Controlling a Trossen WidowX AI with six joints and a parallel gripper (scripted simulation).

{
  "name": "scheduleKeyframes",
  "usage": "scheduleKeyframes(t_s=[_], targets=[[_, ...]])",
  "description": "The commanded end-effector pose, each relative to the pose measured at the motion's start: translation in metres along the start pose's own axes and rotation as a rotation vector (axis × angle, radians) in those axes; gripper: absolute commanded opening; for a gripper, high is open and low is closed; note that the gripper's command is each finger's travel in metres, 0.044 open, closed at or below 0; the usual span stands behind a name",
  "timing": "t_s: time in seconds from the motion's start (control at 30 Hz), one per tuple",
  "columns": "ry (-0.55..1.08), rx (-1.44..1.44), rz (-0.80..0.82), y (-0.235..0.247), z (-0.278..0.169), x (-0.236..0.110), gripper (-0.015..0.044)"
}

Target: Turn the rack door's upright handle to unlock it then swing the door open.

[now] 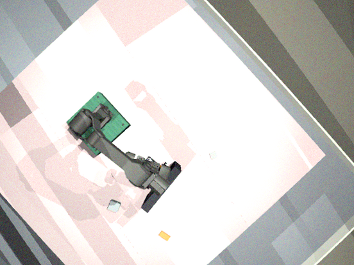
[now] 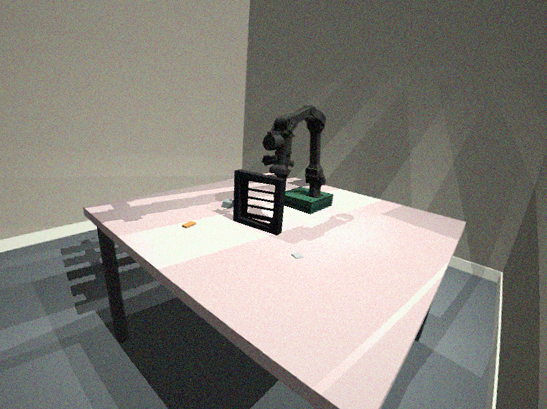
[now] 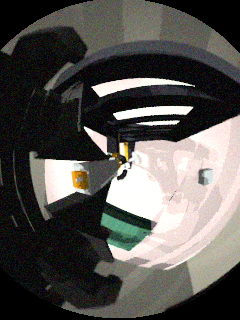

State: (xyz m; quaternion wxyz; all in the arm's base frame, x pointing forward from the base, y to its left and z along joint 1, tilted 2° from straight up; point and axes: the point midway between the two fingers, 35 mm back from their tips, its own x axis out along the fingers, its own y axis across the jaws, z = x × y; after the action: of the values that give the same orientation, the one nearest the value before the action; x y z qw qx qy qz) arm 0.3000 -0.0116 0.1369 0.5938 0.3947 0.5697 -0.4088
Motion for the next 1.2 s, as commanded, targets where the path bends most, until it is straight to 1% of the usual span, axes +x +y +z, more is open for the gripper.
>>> scheduleKeyframes(t_s=[0.0, 1.17], targets=[[-0.007, -0.094, 0.009, -0.005, 0.003, 0.000, 0.0020], [-0.011, -0.611, 0.002, -0.064, 0.041, 0.001, 0.0020]])
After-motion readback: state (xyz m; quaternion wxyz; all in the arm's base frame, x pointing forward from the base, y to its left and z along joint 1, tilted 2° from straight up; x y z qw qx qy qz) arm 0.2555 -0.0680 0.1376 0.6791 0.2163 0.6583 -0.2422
